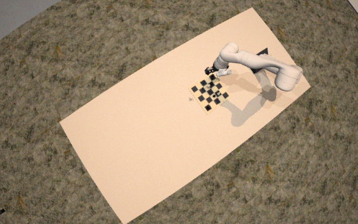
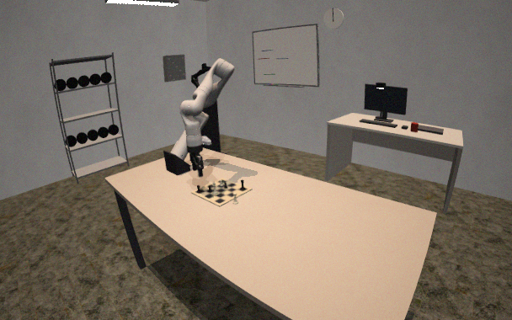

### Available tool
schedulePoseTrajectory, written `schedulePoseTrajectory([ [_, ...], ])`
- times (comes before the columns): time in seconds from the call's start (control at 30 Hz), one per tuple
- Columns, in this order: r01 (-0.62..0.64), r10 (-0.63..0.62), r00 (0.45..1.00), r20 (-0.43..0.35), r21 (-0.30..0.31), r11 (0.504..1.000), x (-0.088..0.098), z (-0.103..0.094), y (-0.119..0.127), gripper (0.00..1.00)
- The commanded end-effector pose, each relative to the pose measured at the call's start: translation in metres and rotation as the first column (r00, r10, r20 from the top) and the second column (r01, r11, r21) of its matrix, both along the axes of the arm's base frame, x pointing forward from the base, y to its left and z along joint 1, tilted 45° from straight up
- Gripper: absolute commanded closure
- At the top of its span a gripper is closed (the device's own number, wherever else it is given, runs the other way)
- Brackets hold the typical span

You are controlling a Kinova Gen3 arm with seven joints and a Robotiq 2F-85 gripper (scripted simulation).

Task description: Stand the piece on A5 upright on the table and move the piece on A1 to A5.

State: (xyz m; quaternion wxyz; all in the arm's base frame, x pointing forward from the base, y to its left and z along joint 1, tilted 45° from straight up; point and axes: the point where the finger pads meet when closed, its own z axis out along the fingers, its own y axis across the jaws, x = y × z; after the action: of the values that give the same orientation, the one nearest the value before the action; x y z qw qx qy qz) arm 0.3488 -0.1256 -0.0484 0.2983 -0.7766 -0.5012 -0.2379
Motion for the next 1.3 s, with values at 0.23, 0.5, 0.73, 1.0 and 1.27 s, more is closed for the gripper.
schedulePoseTrajectory([
  [0.23,0.041,-0.040,0.999,-0.034,0.003,0.999,-0.0130,0.0045,0.0007,0.63],
  [0.5,0.041,-0.040,0.999,-0.034,0.003,0.999,-0.0130,0.0045,0.0007,0.63],
  [0.73,0.041,-0.040,0.999,-0.034,0.003,0.999,-0.0130,0.0045,0.0007,0.63],
  [1.0,0.041,-0.040,0.999,-0.034,0.003,0.999,-0.0130,0.0045,0.0007,0.63],
  [1.27,0.041,-0.040,0.999,-0.034,0.003,0.999,-0.0130,0.0045,0.0007,0.63],
])
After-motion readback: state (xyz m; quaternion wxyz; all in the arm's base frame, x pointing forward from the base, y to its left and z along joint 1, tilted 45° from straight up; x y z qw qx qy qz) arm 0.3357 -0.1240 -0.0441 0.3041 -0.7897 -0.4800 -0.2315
